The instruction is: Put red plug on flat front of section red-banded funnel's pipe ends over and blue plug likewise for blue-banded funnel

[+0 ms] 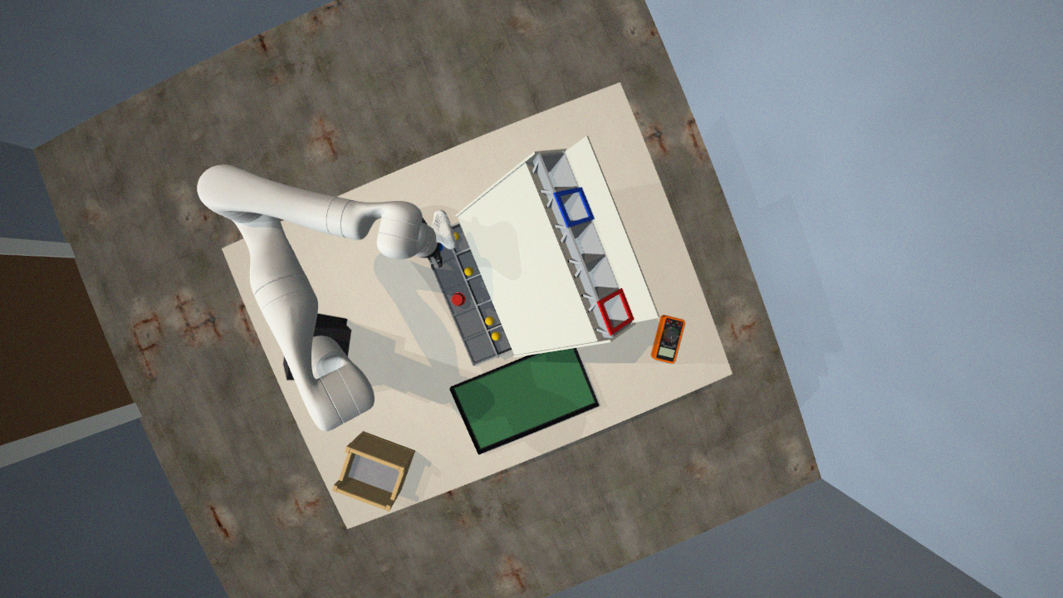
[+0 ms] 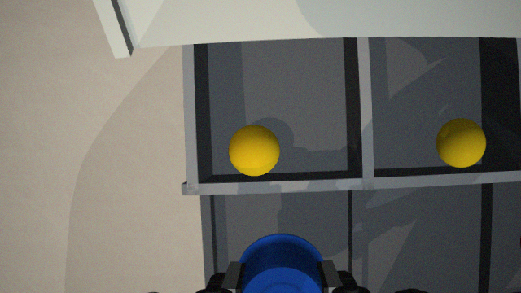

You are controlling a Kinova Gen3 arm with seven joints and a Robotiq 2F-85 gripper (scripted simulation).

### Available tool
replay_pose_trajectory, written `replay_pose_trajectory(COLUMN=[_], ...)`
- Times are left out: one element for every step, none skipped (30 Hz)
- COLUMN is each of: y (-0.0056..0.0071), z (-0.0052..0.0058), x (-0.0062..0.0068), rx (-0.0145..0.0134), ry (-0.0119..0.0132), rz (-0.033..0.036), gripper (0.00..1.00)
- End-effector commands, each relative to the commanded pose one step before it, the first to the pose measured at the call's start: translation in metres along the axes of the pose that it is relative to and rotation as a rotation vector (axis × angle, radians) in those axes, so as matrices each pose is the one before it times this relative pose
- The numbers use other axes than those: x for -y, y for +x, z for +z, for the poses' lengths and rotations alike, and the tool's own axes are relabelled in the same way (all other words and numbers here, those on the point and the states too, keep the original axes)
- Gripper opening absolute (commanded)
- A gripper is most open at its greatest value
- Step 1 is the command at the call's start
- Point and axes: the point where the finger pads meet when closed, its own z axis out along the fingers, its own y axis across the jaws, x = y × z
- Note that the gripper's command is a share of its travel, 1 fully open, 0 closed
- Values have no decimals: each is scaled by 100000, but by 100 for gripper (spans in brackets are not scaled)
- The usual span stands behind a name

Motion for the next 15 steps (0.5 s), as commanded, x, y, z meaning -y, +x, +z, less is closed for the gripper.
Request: replay_pose_trajectory(y=[339,0,0,0,0,0,0,0,0,0,0,0,0,0,-3], z=[1458,0,0,0,0,0,0,0,0,0,0,0,0,0,427], x=[-241,0,0,0,0,0,0,0,0,0,0,0,0,0,-38], rx=[-172,0,0,0,0,0,0,0,0,0,0,0,0,0,746], ry=[-970,0,0,0,0,0,0,0,0,0,0,0,0,0,-21], rz=[160,0,0,0,0,0,0,0,0,0,0,0,0,0,-528], gripper=[0,0,0,0,0,0,0,0,0,0,0,0,0,0,0])
